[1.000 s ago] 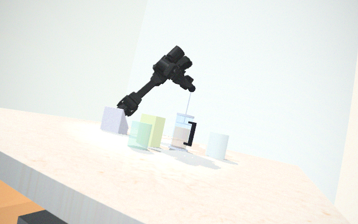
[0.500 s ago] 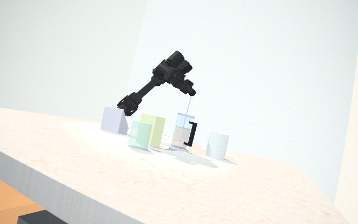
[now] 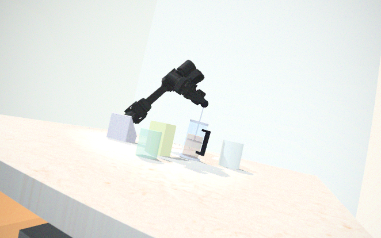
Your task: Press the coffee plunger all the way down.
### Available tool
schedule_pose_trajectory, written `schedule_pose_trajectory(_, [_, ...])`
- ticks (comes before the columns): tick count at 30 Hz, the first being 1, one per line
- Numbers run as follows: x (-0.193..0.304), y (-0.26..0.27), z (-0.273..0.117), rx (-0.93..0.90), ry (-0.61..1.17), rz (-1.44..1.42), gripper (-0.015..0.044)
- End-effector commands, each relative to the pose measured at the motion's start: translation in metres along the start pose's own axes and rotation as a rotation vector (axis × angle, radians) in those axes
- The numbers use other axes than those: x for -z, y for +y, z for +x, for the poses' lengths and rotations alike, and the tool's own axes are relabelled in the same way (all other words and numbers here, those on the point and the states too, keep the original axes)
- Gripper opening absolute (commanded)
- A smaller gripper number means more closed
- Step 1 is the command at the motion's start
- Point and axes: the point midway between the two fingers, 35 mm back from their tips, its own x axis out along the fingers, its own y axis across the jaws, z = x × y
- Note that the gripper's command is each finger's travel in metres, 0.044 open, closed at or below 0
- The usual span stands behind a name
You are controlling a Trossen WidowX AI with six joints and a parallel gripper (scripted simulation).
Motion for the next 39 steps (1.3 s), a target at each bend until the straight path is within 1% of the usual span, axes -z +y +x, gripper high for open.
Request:
schedule_pose_trajectory(1, [0.032, 0.0, 0.012, -0.011, 0.069, 0.049, 0.0125])
schedule_pose_trajectory(16, [0.036, 0.002, 0.023, -0.015, 0.066, 0.05, 0.0125])
schedule_pose_trajectory(39, [0.034, 0.0, 0.024, -0.015, 0.066, 0.05, 0.0125])
